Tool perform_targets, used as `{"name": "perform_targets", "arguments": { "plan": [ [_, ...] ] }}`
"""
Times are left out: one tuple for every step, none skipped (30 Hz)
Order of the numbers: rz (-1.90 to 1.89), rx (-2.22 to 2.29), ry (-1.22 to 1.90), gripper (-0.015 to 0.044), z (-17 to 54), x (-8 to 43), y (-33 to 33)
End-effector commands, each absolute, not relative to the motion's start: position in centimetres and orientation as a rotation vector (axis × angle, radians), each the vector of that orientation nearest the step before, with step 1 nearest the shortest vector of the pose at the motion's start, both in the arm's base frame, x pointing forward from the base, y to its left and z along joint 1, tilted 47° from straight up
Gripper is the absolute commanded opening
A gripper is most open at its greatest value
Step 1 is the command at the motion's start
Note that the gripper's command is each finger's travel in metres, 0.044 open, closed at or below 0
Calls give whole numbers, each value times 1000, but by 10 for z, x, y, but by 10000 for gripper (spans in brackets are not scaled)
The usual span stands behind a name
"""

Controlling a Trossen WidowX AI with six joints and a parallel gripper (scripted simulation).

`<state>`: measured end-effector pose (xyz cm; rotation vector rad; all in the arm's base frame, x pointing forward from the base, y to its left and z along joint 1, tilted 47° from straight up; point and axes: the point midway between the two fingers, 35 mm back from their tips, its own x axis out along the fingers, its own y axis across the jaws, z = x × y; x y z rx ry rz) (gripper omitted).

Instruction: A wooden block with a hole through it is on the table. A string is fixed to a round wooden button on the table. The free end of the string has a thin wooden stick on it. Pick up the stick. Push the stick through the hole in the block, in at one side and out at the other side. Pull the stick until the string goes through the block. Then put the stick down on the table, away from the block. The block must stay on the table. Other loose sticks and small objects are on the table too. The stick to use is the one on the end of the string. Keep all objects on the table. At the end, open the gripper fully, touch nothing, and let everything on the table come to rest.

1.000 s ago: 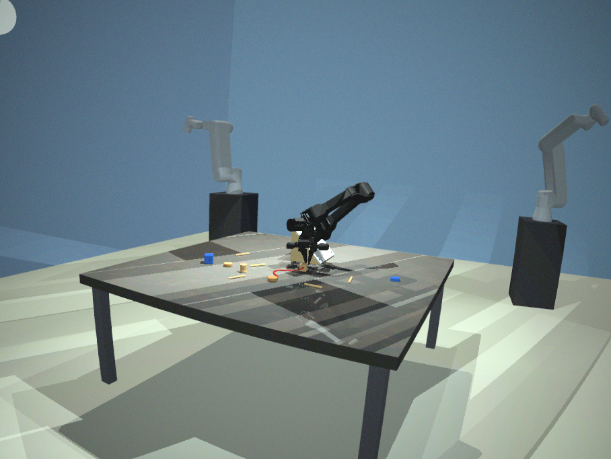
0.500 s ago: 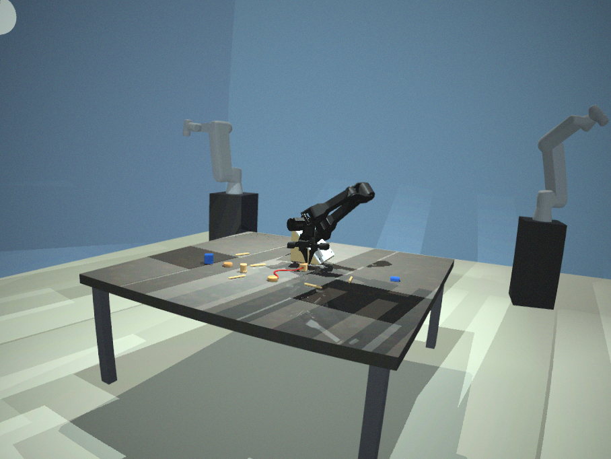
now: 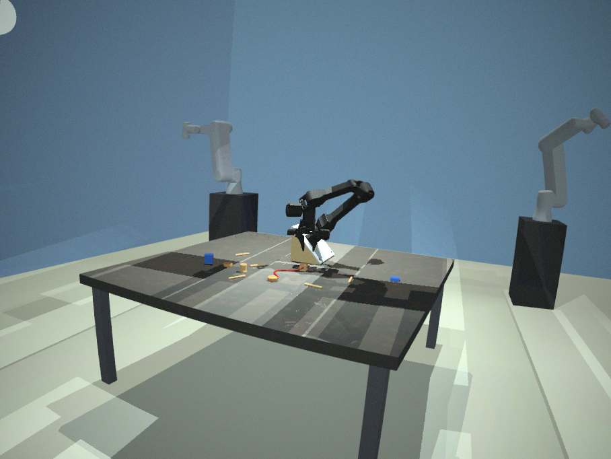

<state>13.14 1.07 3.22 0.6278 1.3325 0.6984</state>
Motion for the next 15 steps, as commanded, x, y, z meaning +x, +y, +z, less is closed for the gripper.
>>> {"name": "perform_targets", "arguments": {
  "plan": [
    [704,618,1327,210,46,130,-2],
    [704,618,1327,210,46,130,-2],
    [704,618,1327,210,46,130,-2],
    [704,618,1327,210,46,130,-2],
    [700,626,1325,236,42,130,1],
    [700,626,1325,263,42,130,1],
    [700,626,1325,289,42,130,1],
    [700,626,1325,315,42,130,1],
    [700,626,1325,341,42,130,1],
    [700,626,1325,368,42,130,1],
    [700,625,1325,394,43,130,0],
    [700,624,1326,420,47,130,-4],
    [700,623,1326,440,52,130,-10],
    [701,622,1326,440,56,130,-14],
    [702,622,1326,440,57,130,-15]
  ]
}}
